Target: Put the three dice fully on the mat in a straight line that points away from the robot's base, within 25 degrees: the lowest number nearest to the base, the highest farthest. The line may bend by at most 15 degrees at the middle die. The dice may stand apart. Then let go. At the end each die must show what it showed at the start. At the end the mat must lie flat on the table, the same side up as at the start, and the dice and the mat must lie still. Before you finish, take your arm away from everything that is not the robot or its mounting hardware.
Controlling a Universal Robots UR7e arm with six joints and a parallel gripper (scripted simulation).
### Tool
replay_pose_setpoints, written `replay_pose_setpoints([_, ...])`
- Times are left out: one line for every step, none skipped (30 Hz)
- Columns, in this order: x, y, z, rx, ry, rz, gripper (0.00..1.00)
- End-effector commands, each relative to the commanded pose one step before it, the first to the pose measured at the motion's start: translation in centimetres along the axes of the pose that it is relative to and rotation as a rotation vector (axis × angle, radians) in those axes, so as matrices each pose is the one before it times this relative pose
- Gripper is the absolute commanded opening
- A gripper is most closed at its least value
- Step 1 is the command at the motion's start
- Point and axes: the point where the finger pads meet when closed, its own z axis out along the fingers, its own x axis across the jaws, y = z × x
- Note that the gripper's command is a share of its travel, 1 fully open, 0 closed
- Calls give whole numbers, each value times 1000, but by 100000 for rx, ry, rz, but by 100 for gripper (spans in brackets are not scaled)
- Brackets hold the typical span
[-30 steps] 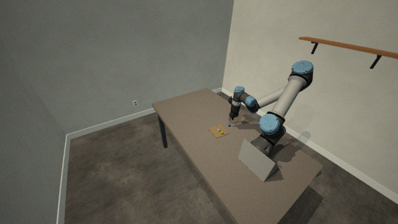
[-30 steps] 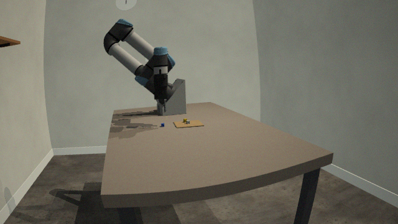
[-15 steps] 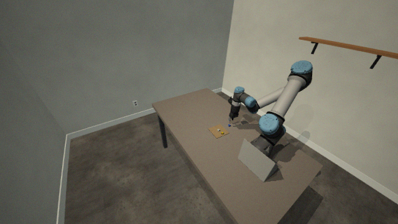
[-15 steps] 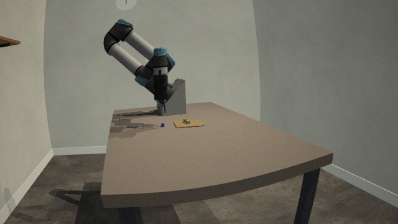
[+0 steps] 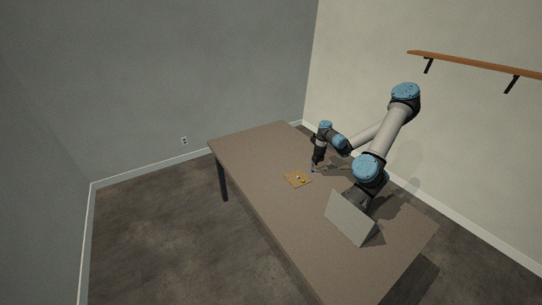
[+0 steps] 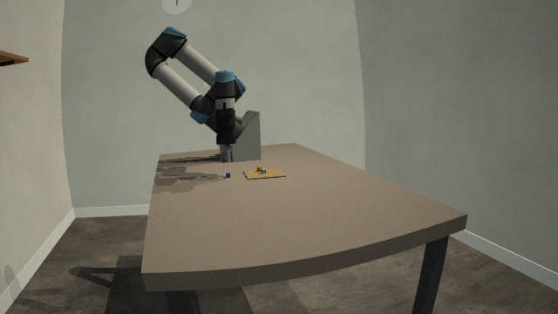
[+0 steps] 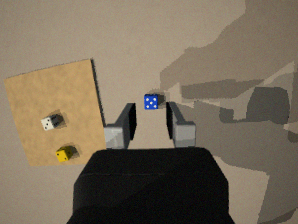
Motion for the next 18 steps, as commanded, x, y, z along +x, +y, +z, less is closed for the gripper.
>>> replay_pose_setpoints([-7, -32, 618, 64, -6, 12, 64])
replay_pose_setpoints([-2, -5, 164, 0, 0, 0, 64])
replay_pose_setpoints([-1, -4, 163, 0, 1, 0, 64])
replay_pose_setpoints([-2, -5, 163, 0, 0, 0, 64])
replay_pose_setpoints([-2, -5, 162, 0, 0, 0, 64])
replay_pose_setpoints([-1, -4, 159, 0, 1, 0, 64])
replay_pose_setpoints([-2, -5, 157, 0, 0, 0, 64])
replay_pose_setpoints([-2, -5, 153, 0, 0, 0, 64])
replay_pose_setpoints([-1, -4, 149, 0, 1, 0, 64])
replay_pose_setpoints([-1, -4, 144, 0, 0, 0, 64])
replay_pose_setpoints([0, 0, 0, 0, 0, 0, 64])
replay_pose_setpoints([0, 0, 0, 0, 0, 0, 64])
replay_pose_setpoints([-2, -5, 139, 0, -1, 0, 64])
replay_pose_setpoints([-1, -3, 133, 0, 0, 0, 64])
replay_pose_setpoints([-1, -3, 126, 0, 1, 0, 64])
replay_pose_setpoints([-2, -4, 120, 0, -1, 0, 64])
replay_pose_setpoints([-1, -4, 113, 0, 0, 0, 64])
replay_pose_setpoints([-1, -3, 105, 0, 0, 0, 64])
